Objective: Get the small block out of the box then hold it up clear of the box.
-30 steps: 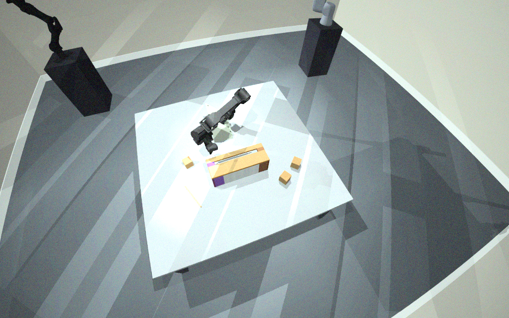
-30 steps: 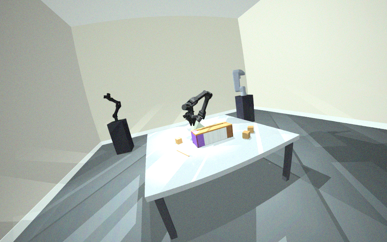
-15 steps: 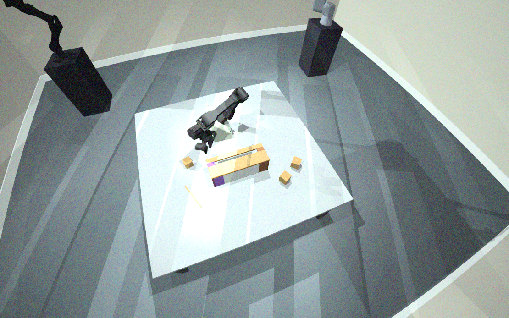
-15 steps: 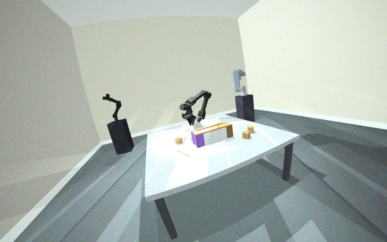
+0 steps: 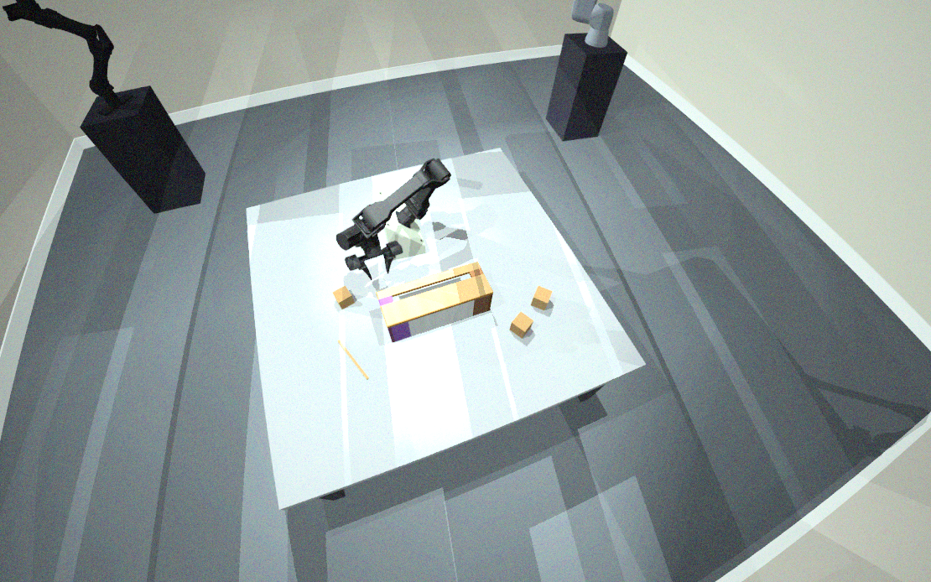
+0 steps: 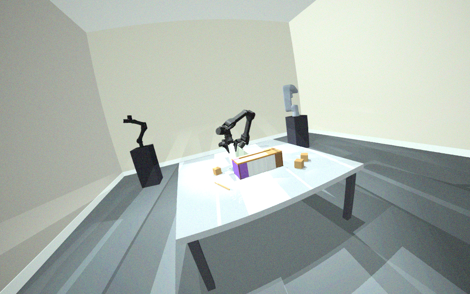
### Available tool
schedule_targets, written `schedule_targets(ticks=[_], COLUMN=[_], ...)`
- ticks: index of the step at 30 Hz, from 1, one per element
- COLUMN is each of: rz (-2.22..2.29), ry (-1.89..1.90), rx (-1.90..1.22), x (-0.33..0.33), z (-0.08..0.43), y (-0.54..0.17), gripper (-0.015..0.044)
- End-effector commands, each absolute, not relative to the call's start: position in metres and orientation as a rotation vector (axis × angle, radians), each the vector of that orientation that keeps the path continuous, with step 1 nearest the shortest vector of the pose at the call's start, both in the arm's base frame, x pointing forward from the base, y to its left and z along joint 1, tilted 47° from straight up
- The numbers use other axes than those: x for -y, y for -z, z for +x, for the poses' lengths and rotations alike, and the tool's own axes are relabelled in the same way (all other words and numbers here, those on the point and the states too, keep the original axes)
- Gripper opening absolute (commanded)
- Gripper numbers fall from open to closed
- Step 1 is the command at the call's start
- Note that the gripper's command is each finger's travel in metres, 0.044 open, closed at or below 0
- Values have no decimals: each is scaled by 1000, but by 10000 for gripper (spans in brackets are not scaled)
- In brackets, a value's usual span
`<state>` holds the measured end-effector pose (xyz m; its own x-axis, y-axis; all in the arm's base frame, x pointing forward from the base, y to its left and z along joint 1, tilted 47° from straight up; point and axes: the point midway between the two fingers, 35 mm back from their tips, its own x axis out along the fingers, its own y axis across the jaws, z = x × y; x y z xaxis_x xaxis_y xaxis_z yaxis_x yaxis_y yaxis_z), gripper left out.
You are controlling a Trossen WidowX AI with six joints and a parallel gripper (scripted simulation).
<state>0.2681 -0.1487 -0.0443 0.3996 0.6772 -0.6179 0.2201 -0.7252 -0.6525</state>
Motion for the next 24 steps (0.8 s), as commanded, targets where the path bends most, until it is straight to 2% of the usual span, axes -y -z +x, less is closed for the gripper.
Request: schedule_targets(ticks=[1, 9, 16, 24], rz=[-2069, -2069, -2068, -2068], ry=[-1272, -1272, -1269, -1268], rx=[663, 662, 665, 665], x=[147, 146, 81, 79], z=[267, 267, 272, 272], y=[48, 50, 112, 113], gripper=[285, 285, 285, 285])
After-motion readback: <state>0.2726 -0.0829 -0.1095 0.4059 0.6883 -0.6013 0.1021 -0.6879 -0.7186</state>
